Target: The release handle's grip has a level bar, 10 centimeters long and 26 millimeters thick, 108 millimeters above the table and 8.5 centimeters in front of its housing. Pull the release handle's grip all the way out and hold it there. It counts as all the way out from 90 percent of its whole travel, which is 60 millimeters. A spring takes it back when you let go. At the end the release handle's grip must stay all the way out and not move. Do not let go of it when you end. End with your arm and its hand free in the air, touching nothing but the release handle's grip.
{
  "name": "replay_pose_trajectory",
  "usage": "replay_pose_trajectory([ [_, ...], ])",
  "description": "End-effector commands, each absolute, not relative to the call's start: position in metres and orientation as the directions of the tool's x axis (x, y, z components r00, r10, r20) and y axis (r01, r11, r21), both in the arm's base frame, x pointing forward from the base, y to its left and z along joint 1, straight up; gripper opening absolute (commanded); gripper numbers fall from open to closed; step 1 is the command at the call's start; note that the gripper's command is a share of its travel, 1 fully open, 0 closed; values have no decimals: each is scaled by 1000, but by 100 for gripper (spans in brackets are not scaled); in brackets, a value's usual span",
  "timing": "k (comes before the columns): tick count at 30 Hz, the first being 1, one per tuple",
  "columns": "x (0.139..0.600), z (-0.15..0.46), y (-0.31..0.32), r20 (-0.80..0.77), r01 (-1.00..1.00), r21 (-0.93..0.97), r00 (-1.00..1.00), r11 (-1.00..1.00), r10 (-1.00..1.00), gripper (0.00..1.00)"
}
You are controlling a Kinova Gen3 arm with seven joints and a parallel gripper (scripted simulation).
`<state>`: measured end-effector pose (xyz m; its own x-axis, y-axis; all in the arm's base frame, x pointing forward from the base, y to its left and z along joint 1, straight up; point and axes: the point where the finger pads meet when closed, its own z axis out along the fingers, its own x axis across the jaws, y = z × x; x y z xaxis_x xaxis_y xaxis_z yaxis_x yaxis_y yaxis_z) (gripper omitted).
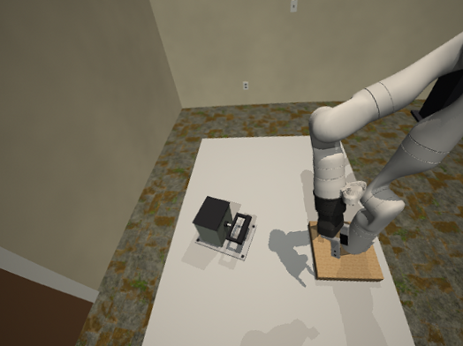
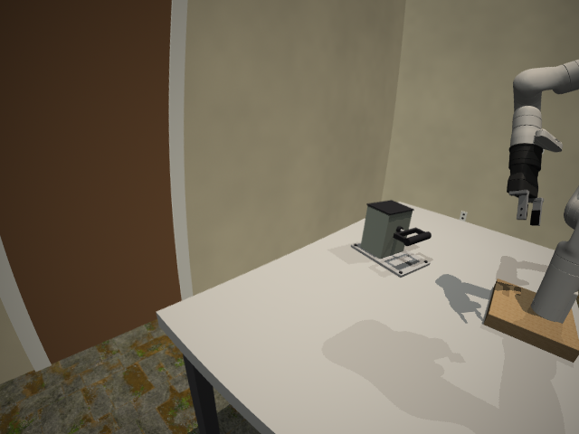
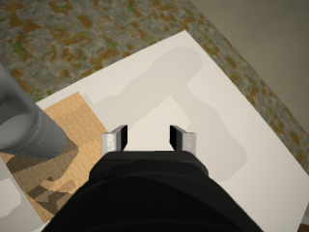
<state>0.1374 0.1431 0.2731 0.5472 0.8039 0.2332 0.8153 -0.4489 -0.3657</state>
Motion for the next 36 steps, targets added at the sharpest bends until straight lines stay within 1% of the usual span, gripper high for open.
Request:
replay_pose_trajectory([
  [1,138,273,143,234,816,-365,547,-449,804,100],
  [21,142,273,143,229,807,-364,561,-464,795,100],
  [27,163,268,141,198,766,-359,622,-534,758,100],
  [32,201,259,136,141,666,-349,732,-659,666,100],
  [34,201,259,136,141,666,-349,732,-659,666,100],
  [36,222,253,133,112,608,-338,784,-719,610,100],
])
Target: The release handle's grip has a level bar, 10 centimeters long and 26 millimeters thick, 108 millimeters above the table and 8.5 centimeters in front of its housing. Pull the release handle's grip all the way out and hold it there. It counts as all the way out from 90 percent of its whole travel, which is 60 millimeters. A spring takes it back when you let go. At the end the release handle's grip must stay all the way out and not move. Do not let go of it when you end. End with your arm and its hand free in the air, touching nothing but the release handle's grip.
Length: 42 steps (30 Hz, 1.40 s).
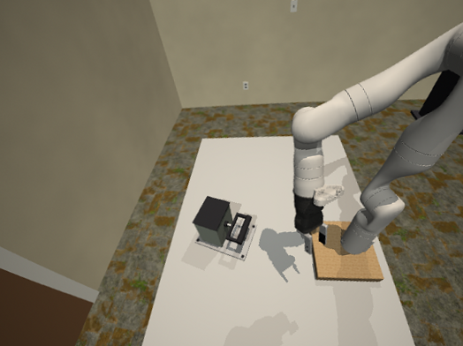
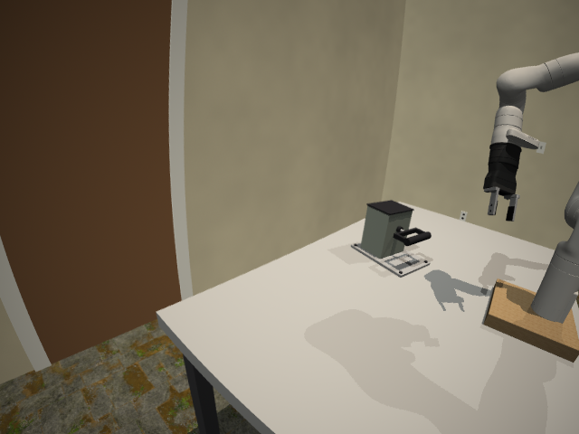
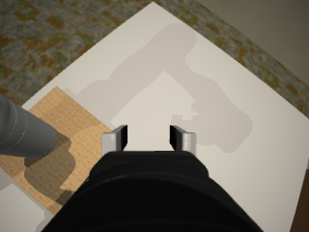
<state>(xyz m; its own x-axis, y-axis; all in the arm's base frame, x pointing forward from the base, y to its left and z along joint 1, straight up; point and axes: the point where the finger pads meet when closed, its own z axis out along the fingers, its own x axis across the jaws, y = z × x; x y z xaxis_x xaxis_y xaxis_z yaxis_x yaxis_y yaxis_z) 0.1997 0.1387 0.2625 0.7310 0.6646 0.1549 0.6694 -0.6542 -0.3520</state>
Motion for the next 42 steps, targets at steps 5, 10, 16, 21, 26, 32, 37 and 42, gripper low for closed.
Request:
replay_pose_trajectory([
  [5,280,233,117,39,419,-282,904,-863,426,100],
  [10,340,208,95,-4,196,-203,980,-959,201,100],
  [16,376,190,73,-26,38,-129,999,-991,42,100],
  [21,406,174,52,-15,-70,-64,997,-995,-69,100],
  [26,425,165,38,-1,-141,-22,990,-990,-141,100],
  [32,433,161,32,4,-174,-4,985,-985,-174,100],
  [37,432,159,30,2,-181,0,984,-984,-181,100],
  [42,432,159,30,2,-181,0,984,-984,-181,0],
])
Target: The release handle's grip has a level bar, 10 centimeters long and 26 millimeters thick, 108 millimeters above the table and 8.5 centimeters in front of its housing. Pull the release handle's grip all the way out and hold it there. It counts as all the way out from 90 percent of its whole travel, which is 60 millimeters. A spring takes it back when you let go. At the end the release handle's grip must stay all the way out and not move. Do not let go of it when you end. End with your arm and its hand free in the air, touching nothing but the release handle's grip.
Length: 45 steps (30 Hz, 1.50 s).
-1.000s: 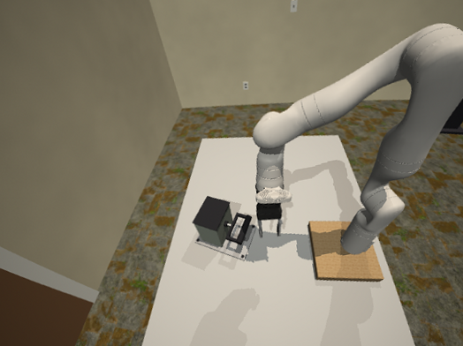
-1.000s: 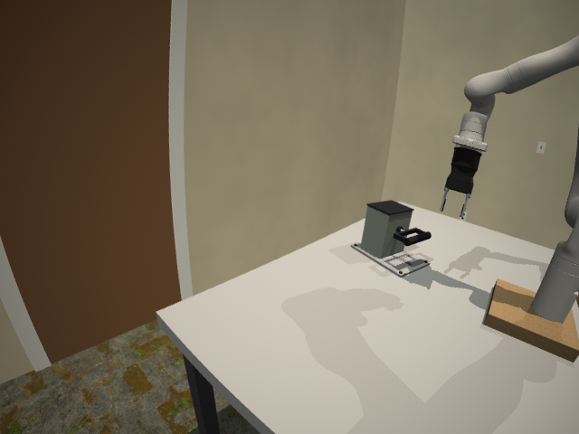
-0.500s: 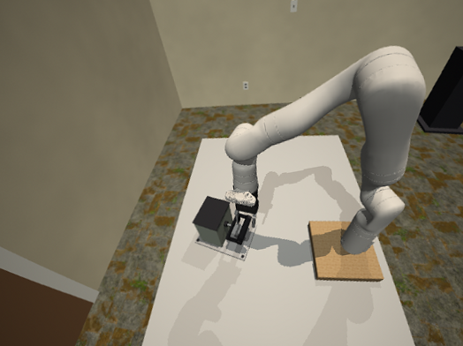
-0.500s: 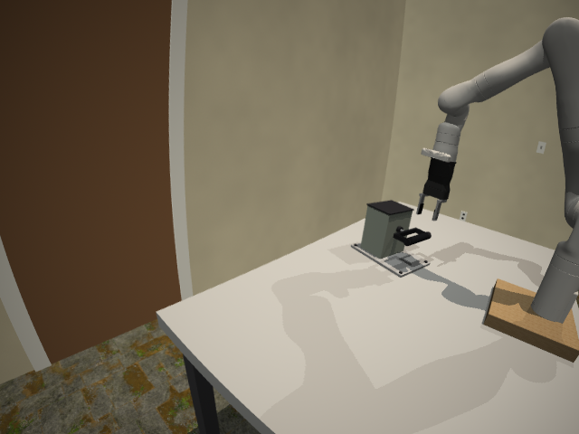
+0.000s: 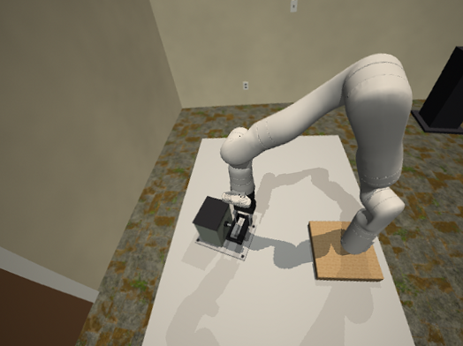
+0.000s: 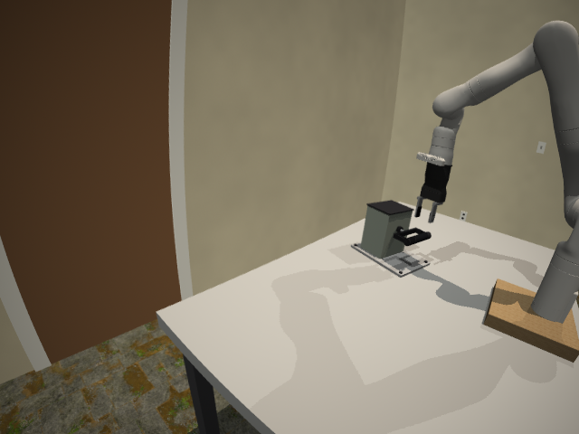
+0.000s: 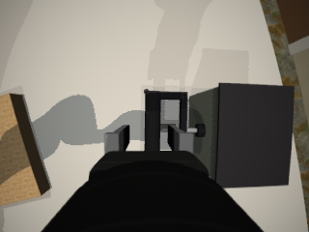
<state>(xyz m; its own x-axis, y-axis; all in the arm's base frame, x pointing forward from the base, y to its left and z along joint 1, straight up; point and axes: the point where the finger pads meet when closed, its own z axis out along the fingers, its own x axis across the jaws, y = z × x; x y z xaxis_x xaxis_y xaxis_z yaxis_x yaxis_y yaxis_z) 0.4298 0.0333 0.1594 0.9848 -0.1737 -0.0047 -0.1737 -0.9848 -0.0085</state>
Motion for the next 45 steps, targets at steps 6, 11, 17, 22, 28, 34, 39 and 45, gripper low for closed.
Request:
replay_pose_trajectory([
  [6,432,159,30,2,-181,0,984,-984,-181,0],
  [11,432,159,30,2,-181,0,984,-984,-181,0],
  [17,432,159,30,2,-181,0,984,-984,-181,0],
  [22,432,159,30,2,-181,0,984,-984,-181,0],
  [28,432,159,30,2,-181,0,984,-984,-181,0],
  [34,432,159,30,2,-181,0,984,-984,-181,0],
  [39,432,159,30,2,-181,0,984,-984,-181,0],
  [45,432,159,30,2,-181,0,984,-984,-181,96],
])
